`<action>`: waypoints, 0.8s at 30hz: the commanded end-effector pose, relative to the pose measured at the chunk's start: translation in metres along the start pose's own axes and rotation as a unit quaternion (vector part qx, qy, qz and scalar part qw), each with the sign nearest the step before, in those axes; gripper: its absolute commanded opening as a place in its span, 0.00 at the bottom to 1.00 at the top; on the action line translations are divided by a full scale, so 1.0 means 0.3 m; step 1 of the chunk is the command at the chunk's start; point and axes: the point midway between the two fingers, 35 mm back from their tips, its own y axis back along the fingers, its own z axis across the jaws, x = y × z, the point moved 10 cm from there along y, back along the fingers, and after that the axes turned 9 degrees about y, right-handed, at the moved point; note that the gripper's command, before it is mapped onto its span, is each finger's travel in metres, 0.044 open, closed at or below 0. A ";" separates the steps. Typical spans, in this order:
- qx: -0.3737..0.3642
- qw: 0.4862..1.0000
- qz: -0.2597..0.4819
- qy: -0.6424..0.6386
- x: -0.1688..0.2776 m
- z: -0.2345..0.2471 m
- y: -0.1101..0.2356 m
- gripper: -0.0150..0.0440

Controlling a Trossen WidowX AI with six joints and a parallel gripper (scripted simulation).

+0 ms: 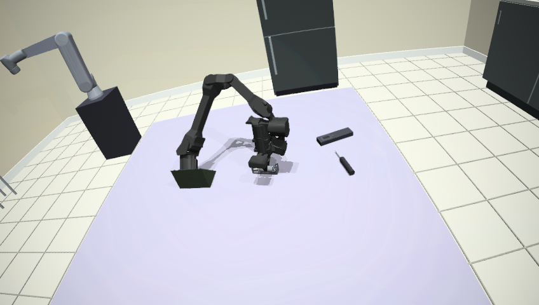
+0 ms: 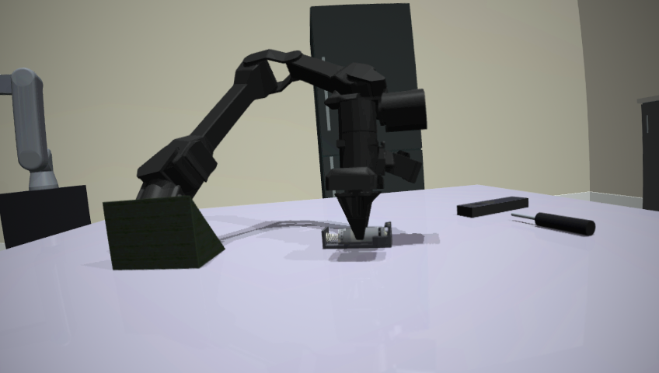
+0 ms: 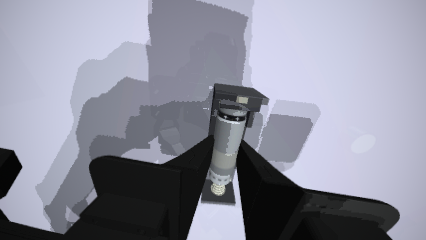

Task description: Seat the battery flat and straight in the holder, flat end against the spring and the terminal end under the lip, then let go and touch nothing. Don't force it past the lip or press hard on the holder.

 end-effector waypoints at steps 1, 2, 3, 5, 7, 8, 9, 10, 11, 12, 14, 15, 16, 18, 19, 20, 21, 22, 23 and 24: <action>-0.001 1.000 0.004 0.000 -0.011 -0.004 -0.003 0.36; -0.001 1.000 0.004 0.000 -0.013 -0.005 -0.003 0.36; -0.001 1.000 0.004 0.000 -0.015 -0.005 -0.003 0.36; -0.001 1.000 0.005 0.000 -0.016 -0.005 -0.003 0.36; -0.001 1.000 0.005 0.000 -0.016 -0.005 -0.003 0.36; -0.001 1.000 0.005 0.000 -0.016 -0.006 -0.003 0.36; -0.001 1.000 0.005 0.000 -0.016 -0.006 -0.003 0.36; -0.001 1.000 0.005 0.000 -0.016 -0.006 -0.003 0.36; -0.001 1.000 0.005 0.000 -0.016 -0.006 -0.003 0.36; -0.001 1.000 0.005 0.000 -0.016 -0.006 -0.003 0.36; -0.001 1.000 0.005 0.000 -0.017 -0.006 -0.003 0.36; -0.001 1.000 0.006 0.000 -0.017 -0.006 -0.003 0.36; -0.001 1.000 0.006 0.000 -0.017 -0.006 -0.003 0.36; -0.001 1.000 0.006 0.000 -0.017 -0.006 -0.003 0.41; -0.001 1.000 0.006 0.000 -0.017 -0.006 -0.003 0.45; -0.001 1.000 0.006 0.000 -0.017 -0.006 -0.003 0.50; -0.001 1.000 0.006 0.000 -0.017 -0.006 -0.003 0.54; -0.001 1.000 0.006 0.000 -0.017 -0.006 -0.003 0.54; -0.001 1.000 0.006 0.000 -0.017 -0.006 -0.001 0.54; -0.001 1.000 0.005 0.000 -0.017 -0.006 0.002 0.54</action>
